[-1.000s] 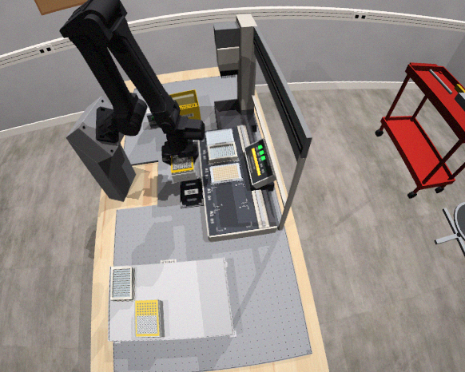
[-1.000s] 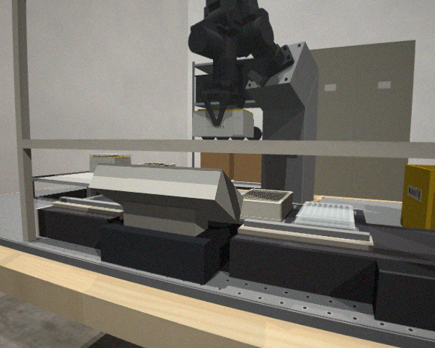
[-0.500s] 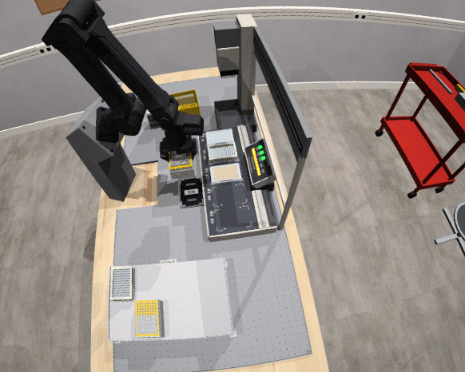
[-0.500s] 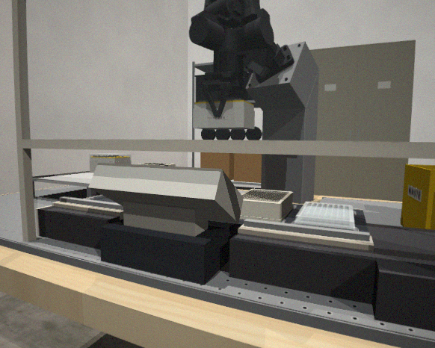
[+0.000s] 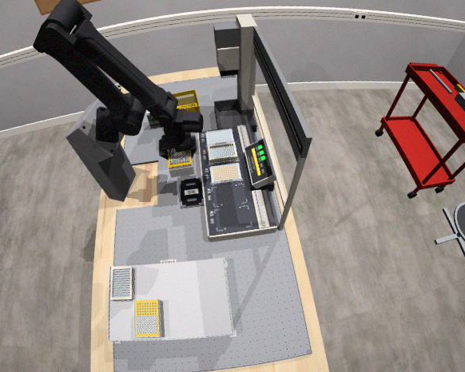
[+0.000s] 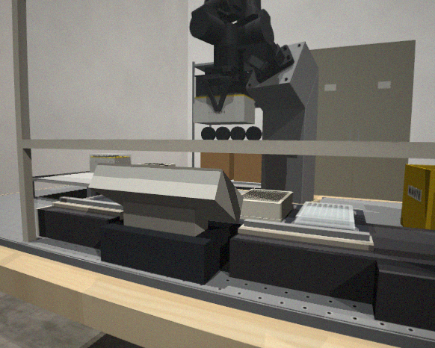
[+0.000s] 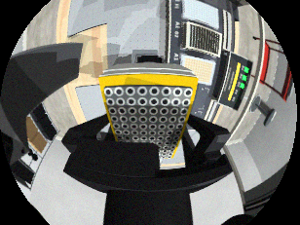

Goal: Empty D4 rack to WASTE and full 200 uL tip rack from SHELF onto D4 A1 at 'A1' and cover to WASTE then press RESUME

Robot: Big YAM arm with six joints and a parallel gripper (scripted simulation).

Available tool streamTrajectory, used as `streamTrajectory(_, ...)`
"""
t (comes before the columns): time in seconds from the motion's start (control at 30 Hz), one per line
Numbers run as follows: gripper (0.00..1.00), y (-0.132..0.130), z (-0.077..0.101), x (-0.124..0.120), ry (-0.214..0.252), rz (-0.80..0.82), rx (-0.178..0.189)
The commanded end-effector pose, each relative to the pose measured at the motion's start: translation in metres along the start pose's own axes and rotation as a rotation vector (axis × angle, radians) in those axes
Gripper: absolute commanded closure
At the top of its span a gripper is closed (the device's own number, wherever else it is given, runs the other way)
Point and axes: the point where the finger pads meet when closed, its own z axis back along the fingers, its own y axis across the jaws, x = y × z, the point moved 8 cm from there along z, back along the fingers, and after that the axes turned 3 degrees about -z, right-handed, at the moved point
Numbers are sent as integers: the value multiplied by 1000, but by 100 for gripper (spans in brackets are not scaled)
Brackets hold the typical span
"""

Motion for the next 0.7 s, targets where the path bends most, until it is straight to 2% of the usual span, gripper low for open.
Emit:
streamTrajectory(0.0,100,-10,4,-2,3,-10,-19)
streamTrajectory(0.2,100,-10,4,-2,3,-10,-19)
streamTrajectory(0.23,100,4,2,-2,6,-21,-2)
streamTrajectory(0.33,100,5,2,-3,7,-17,-2)
streamTrajectory(0.43,100,-1,4,-2,2,-82,-18)
streamTrajectory(0.67,100,-1,3,-2,4,-182,-14)
